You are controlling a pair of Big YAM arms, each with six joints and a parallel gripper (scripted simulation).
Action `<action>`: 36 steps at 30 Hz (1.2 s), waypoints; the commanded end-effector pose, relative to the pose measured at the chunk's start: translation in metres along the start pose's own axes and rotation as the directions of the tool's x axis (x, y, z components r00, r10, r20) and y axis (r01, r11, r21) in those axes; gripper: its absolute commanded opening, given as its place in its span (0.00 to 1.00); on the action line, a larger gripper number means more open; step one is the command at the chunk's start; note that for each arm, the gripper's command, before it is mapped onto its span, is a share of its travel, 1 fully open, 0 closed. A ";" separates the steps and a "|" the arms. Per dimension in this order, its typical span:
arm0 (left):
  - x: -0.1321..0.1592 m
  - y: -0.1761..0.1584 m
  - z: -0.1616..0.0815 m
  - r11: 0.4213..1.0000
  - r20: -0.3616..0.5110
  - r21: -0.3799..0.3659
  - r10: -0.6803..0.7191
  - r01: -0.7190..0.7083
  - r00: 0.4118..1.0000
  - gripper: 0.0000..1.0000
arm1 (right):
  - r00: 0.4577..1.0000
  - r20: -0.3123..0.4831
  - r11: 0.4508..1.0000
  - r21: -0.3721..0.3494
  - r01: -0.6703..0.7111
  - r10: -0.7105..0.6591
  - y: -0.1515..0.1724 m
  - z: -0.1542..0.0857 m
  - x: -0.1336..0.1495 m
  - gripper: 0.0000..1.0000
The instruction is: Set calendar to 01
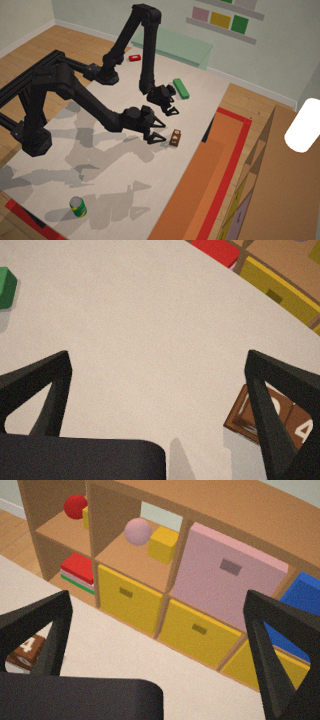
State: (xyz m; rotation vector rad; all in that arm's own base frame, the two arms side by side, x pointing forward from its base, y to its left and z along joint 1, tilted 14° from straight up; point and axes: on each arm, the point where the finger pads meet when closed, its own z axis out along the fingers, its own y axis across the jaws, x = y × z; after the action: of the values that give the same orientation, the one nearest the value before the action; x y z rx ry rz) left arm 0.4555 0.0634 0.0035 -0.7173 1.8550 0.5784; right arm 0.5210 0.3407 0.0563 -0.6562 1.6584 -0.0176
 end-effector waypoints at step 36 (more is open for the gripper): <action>0.077 -0.116 -0.042 0.983 0.274 0.062 0.150 -0.173 0.950 0.64 | 0.998 0.046 0.935 -0.352 -0.033 0.053 0.090 -0.191 0.034 1.00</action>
State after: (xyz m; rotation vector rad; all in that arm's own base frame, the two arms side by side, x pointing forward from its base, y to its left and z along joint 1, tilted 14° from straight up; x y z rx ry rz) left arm 0.4789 -0.0721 -0.0575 -0.4749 1.6396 0.5745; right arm 0.2986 0.3274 0.0173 -0.9159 1.6808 0.3236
